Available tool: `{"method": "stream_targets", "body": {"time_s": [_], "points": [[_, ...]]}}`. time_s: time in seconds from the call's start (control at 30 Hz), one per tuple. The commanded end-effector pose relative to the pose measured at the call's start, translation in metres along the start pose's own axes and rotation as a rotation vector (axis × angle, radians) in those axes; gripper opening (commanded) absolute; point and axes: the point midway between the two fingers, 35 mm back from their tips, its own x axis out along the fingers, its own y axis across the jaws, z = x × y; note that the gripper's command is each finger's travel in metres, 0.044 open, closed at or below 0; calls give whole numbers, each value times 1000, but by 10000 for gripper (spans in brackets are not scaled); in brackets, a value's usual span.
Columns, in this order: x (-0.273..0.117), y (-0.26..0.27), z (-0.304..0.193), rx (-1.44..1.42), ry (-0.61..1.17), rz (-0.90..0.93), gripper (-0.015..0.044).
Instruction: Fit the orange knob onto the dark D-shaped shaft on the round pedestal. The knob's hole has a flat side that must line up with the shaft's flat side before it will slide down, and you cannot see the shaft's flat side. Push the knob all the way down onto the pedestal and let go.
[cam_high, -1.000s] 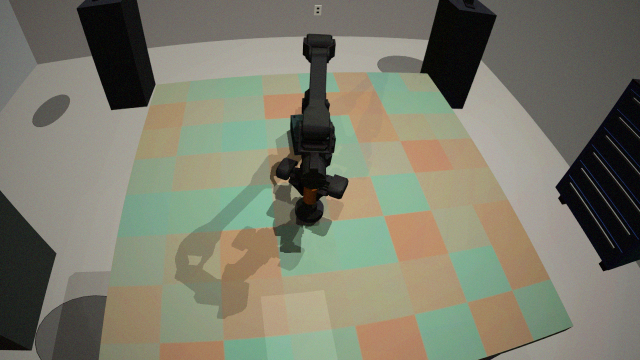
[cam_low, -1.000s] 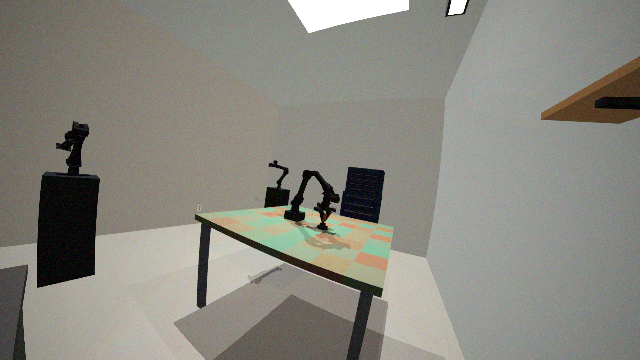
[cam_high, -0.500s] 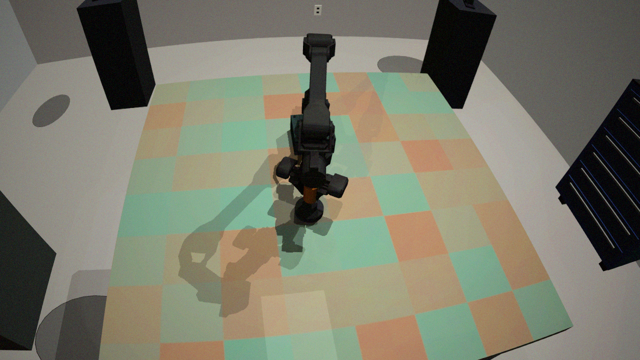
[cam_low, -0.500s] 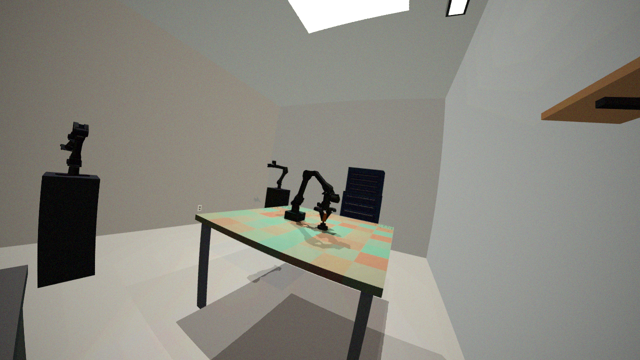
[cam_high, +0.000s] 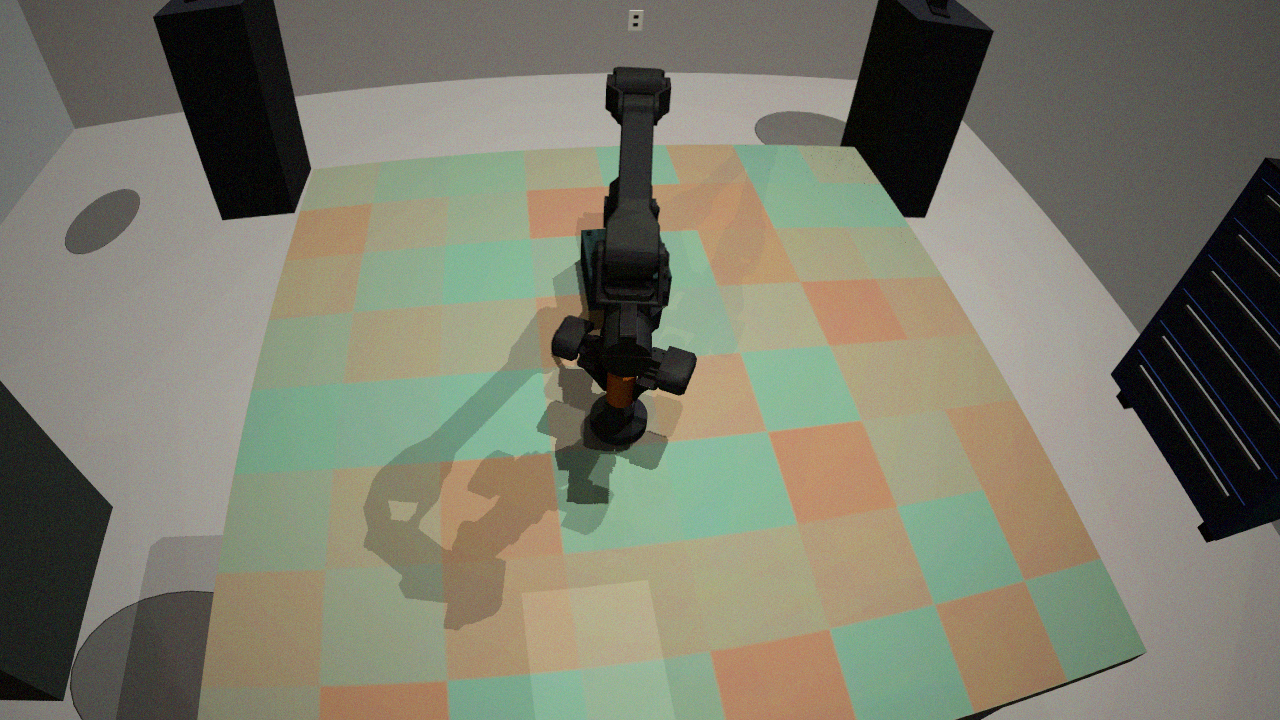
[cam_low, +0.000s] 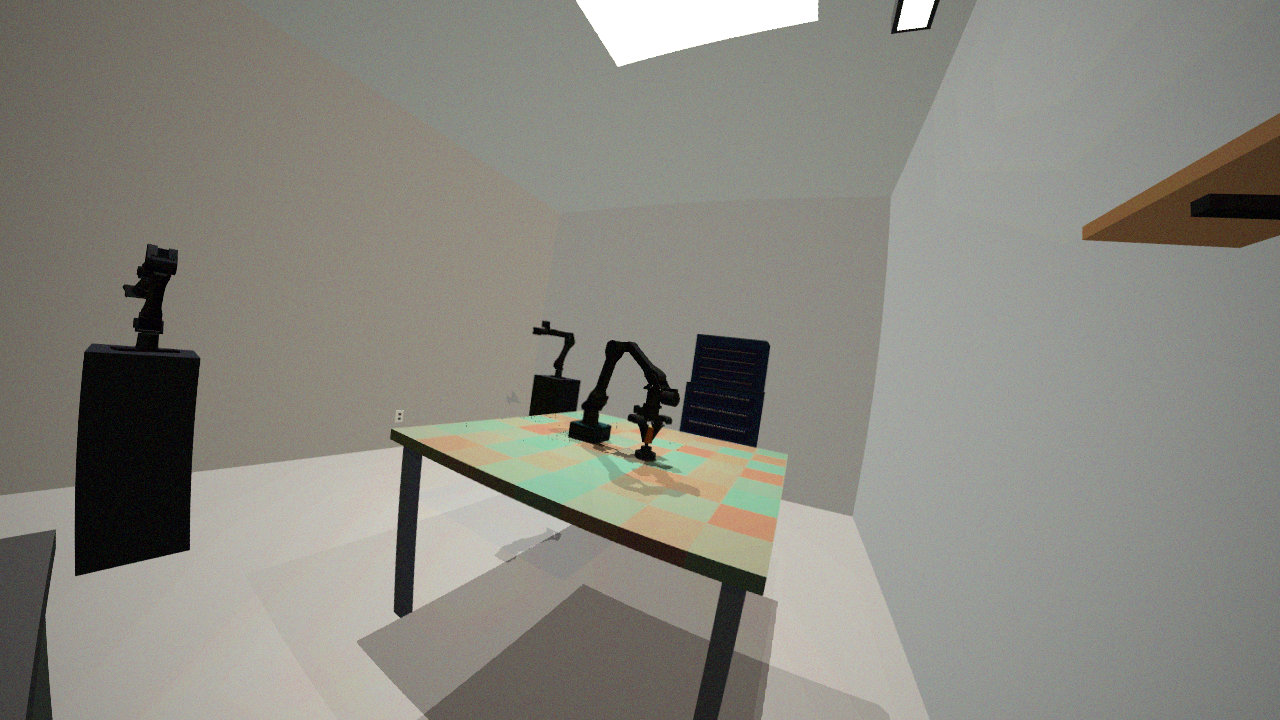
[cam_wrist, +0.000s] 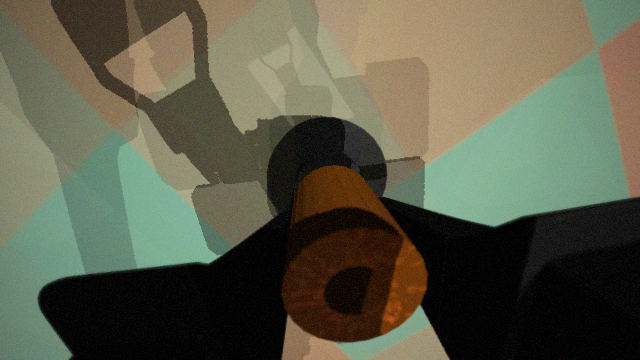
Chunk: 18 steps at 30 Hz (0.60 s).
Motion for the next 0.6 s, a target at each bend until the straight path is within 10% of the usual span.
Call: {"method": "stream_targets", "body": {"time_s": [0.0, 0.57], "points": [[0, -1, -2, -5, 5, -3, 0], [-3, -1, -1, -57, 5, -3, 0]]}}
